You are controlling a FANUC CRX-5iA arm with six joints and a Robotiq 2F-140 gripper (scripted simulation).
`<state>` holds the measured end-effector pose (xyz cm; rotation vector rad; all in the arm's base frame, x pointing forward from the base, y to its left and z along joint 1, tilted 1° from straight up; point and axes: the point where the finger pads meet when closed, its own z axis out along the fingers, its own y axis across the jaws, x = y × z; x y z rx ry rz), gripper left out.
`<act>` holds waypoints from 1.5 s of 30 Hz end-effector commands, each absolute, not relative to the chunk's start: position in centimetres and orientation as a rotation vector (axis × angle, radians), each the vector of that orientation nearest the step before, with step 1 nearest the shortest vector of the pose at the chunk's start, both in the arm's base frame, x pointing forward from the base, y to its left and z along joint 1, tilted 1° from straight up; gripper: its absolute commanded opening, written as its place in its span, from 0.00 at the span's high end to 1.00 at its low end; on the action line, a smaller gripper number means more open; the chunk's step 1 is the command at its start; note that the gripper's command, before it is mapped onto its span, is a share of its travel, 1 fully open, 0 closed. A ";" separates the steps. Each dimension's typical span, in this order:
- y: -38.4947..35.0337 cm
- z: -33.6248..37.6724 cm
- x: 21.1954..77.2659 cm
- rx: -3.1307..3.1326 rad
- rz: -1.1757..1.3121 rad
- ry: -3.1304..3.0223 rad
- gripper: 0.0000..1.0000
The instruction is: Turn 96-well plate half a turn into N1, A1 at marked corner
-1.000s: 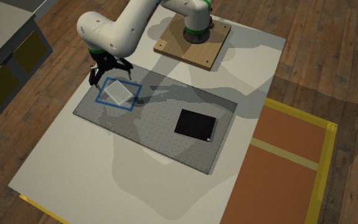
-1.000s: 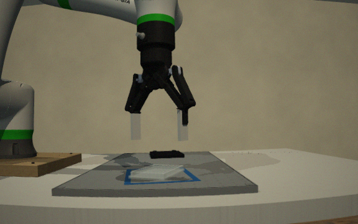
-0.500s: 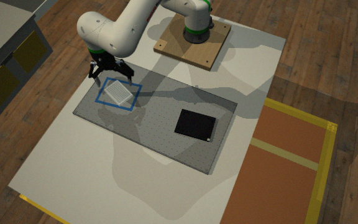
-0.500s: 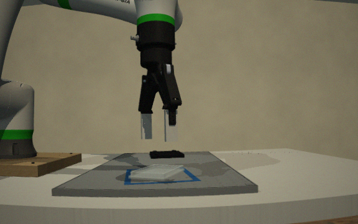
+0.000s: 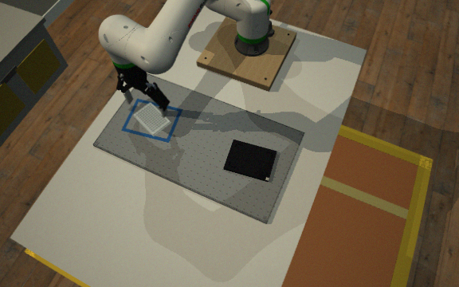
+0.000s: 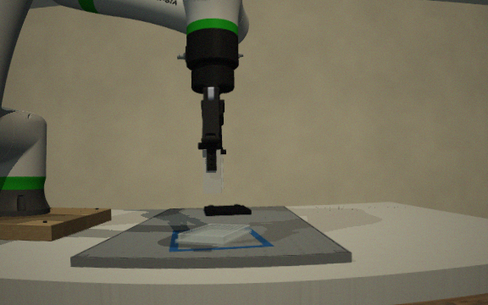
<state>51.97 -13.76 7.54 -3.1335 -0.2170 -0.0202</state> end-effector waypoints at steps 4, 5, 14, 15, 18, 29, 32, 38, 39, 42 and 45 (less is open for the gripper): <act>-13.8 7.6 52.0 -3.142 -0.020 0.138 0.00; -13.8 7.6 52.0 -3.139 -0.020 0.191 0.00; -13.8 7.6 52.0 -3.110 -0.021 0.458 0.00; -13.8 7.6 52.0 -3.102 -0.021 0.509 0.00; -13.8 7.6 52.0 -3.072 -0.021 0.664 0.00; -13.8 7.6 52.0 -2.917 -0.021 1.163 0.00; -13.8 7.6 52.0 -2.876 -0.021 1.259 0.00; -13.8 7.6 52.0 -2.735 -0.020 1.540 0.00; -13.8 7.6 52.0 -2.709 -0.020 1.585 0.00; -13.8 7.6 52.0 -2.625 -0.020 1.718 0.00; -13.8 7.6 52.0 -2.536 -0.020 1.847 0.00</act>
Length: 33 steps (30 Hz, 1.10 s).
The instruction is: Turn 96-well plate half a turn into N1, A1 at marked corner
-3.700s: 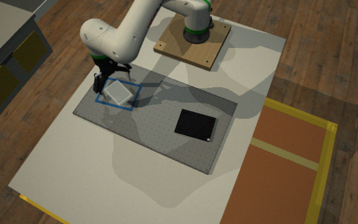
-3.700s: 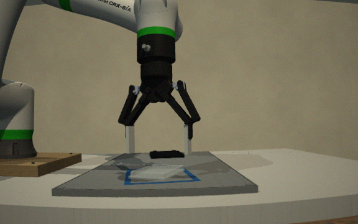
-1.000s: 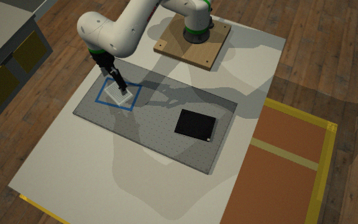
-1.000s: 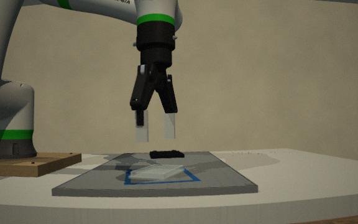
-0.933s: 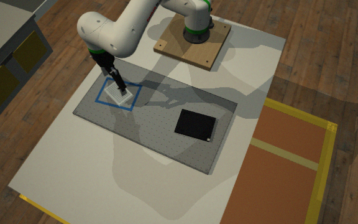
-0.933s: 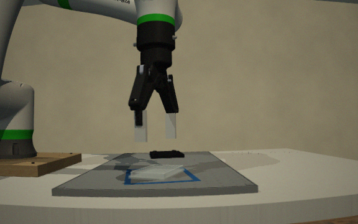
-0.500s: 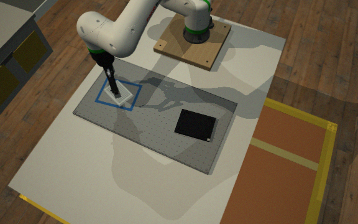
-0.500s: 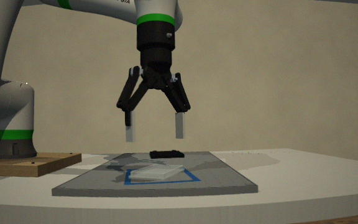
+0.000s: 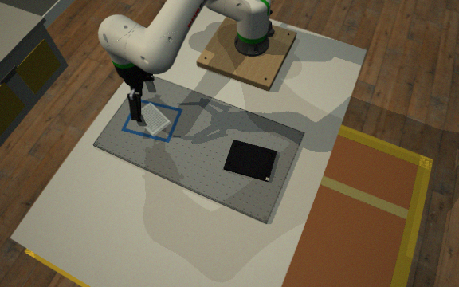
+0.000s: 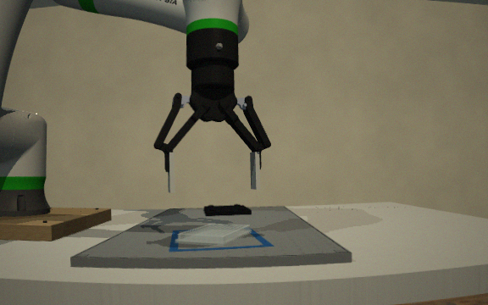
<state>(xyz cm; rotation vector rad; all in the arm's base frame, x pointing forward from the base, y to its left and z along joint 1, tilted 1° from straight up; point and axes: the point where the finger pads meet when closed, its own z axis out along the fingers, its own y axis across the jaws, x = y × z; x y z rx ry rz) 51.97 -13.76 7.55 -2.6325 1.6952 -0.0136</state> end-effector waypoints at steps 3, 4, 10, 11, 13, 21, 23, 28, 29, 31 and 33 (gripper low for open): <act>-13.8 7.6 52.0 -2.505 -0.019 1.889 0.00; -13.8 7.6 52.0 -2.473 -0.019 1.930 0.00; -13.8 7.6 52.0 -2.267 -0.018 2.166 0.00; -13.8 7.6 52.0 -2.230 -0.018 2.204 0.00; -13.8 7.6 52.0 -2.155 -0.018 2.276 0.00; -13.8 7.6 52.0 -1.916 -0.017 2.479 0.00; -13.8 7.6 52.0 -1.911 -0.017 2.483 0.00; -13.8 7.6 52.0 -1.911 -0.017 2.483 0.00; -13.8 7.6 52.0 -1.911 -0.017 2.483 0.00; -13.8 7.6 52.0 -1.911 -0.017 2.483 0.00; -13.8 7.6 52.0 -1.911 -0.017 2.483 0.00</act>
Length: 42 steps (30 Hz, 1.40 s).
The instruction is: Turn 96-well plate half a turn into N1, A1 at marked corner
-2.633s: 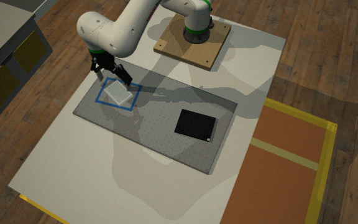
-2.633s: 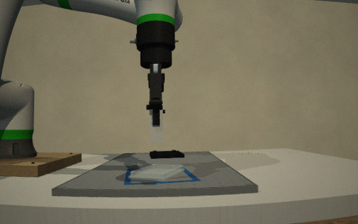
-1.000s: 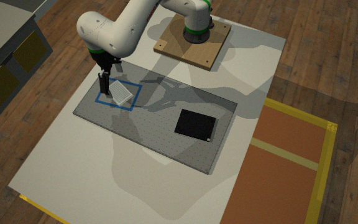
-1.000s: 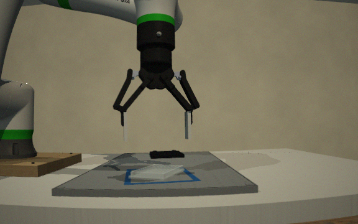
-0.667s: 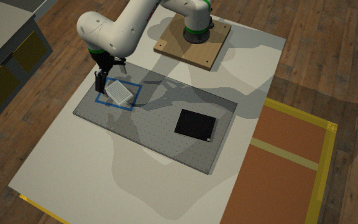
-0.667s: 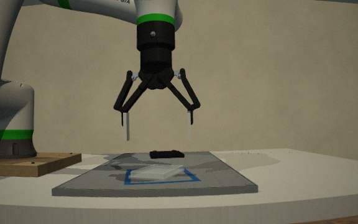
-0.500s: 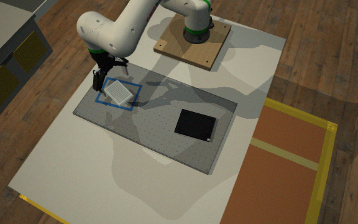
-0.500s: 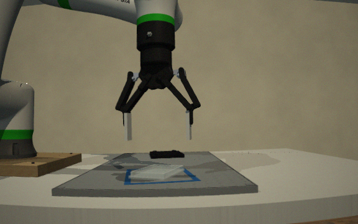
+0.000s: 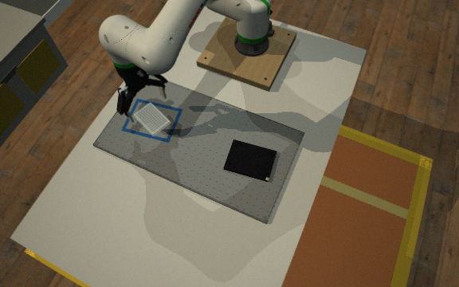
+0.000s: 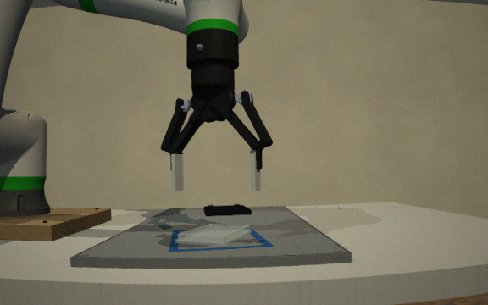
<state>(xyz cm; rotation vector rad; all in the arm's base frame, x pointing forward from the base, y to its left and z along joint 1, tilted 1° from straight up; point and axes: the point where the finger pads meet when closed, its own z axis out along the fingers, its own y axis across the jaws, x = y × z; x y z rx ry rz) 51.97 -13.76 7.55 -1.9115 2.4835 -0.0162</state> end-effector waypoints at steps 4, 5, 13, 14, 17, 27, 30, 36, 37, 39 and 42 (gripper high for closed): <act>-13.8 7.6 52.0 -1.911 -0.017 2.483 0.00; -13.8 7.6 52.0 -1.911 -0.017 2.483 0.00; -13.8 7.6 52.0 -1.911 -0.017 2.483 0.00; -13.8 7.6 52.0 -1.911 -0.017 2.483 0.00; -13.8 7.6 52.0 -1.911 -0.017 2.483 0.00; -13.8 7.1 52.0 -1.911 -0.017 2.483 0.00; -13.8 6.6 52.0 -1.911 -0.017 2.483 0.00; -13.8 5.7 52.0 -1.911 -0.017 2.483 0.00; -13.8 5.7 52.0 -1.911 -0.017 2.483 0.00; -13.8 5.4 52.0 -1.911 -0.017 2.483 0.00; -13.8 4.9 52.0 -1.911 -0.017 2.483 0.00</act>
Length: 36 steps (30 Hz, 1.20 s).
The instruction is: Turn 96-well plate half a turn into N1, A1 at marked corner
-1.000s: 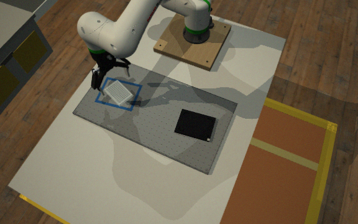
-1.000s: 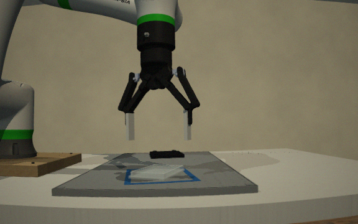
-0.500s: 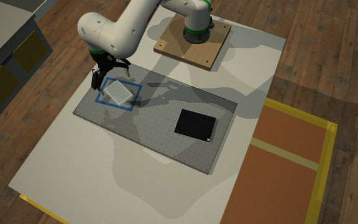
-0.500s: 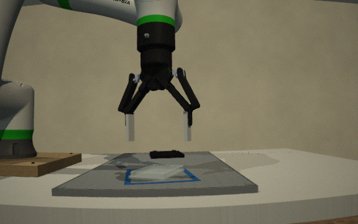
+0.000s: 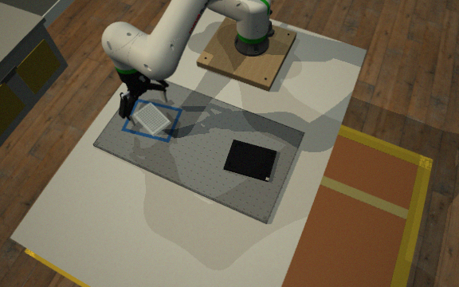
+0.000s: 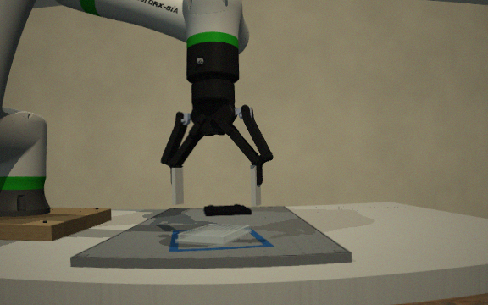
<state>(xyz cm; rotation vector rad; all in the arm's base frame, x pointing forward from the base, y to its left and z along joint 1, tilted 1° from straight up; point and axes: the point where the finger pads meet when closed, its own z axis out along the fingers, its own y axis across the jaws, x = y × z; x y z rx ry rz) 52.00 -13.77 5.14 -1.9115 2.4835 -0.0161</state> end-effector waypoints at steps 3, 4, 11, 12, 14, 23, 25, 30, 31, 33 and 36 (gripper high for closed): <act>-13.8 4.4 52.0 -1.911 -0.017 2.483 0.00; -13.8 4.2 52.0 -1.911 -0.017 2.483 0.00; -13.8 3.2 52.0 -1.911 -0.017 2.483 0.00; -13.8 3.2 52.0 -1.911 -0.017 2.483 0.00; -13.8 2.9 52.0 -1.911 -0.017 2.483 0.00; -13.8 1.4 52.1 -1.911 -0.017 2.483 0.00; -13.8 1.3 52.1 -1.911 -0.017 2.483 0.00; -13.8 1.3 52.1 -1.911 -0.017 2.483 0.00; -13.8 1.3 52.1 -1.911 -0.017 2.483 0.00; -13.8 1.3 52.1 -1.911 -0.017 2.483 0.00; -13.8 1.3 52.1 -1.911 -0.017 2.483 1.00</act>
